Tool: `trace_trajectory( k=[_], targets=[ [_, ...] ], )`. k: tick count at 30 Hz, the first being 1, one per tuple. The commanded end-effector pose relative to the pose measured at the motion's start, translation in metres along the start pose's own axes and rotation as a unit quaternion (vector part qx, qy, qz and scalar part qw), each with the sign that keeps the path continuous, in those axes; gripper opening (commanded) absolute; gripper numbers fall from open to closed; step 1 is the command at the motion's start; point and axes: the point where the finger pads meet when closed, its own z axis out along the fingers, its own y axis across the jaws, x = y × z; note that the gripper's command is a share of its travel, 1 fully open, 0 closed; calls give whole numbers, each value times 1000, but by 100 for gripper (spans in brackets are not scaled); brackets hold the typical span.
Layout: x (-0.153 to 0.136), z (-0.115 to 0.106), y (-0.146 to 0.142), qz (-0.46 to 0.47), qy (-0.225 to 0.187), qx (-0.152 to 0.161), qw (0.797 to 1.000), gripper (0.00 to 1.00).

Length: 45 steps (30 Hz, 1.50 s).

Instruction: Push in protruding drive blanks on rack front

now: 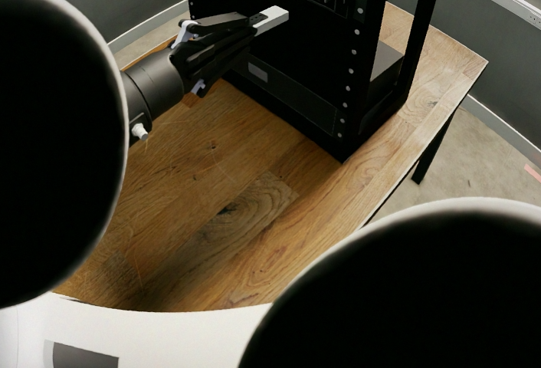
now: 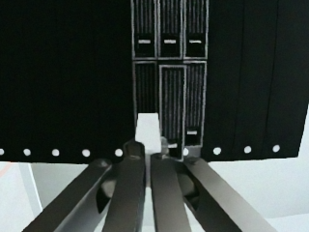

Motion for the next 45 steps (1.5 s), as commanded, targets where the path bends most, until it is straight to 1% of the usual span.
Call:
trace_trajectory(
  k=[1, 8, 10, 15, 17, 45],
  targets=[
    [-6, 1, -3, 1, 1, -1, 1000, 10],
    [-6, 2, -3, 1, 1, -1, 1000, 10],
    [-6, 8, -3, 1, 1, -1, 1000, 10],
    [-6, 36, -3, 1, 1, -1, 1000, 10],
    [-6, 40, -3, 1, 1, -1, 1000, 10],
    [-6, 40, -3, 1, 1, -1, 1000, 10]
  ],
)
